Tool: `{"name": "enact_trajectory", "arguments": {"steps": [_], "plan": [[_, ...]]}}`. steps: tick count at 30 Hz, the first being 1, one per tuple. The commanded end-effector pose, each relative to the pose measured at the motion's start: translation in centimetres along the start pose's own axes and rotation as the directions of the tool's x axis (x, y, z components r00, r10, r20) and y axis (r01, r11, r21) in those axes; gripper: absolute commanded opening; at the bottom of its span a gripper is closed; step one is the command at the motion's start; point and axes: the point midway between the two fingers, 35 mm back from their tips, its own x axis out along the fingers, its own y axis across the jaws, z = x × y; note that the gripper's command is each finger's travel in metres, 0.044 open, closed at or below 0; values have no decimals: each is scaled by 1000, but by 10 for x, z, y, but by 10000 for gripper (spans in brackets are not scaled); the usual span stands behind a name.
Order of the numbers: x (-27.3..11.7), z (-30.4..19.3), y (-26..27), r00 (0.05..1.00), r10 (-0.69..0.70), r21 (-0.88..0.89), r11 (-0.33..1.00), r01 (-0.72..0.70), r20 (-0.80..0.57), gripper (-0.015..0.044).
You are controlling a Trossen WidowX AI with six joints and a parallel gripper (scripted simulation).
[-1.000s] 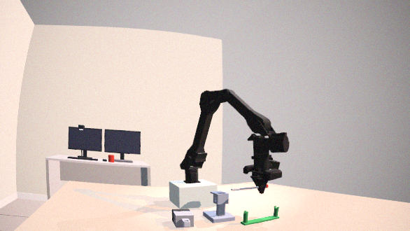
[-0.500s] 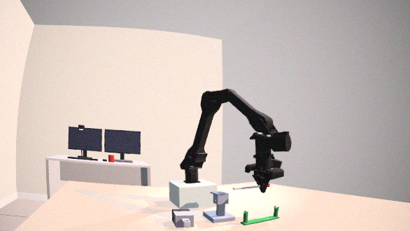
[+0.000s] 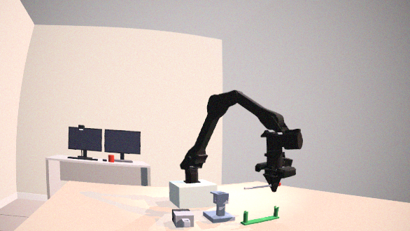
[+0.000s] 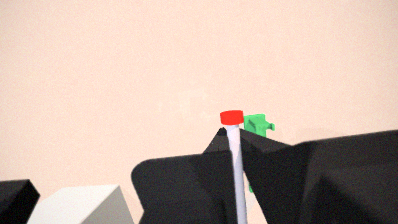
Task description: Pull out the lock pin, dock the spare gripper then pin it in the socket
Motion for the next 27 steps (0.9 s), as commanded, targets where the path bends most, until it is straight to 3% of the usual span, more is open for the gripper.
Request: {"name": "enact_trajectory", "arguments": {"steps": [1, 27], "plan": [[-2, 5, -10, 1000, -3, -5, 1000, 3, 2, 0], [8, 22, -47, 1000, -5, -7, 1000, 5, 2, 0]]}}
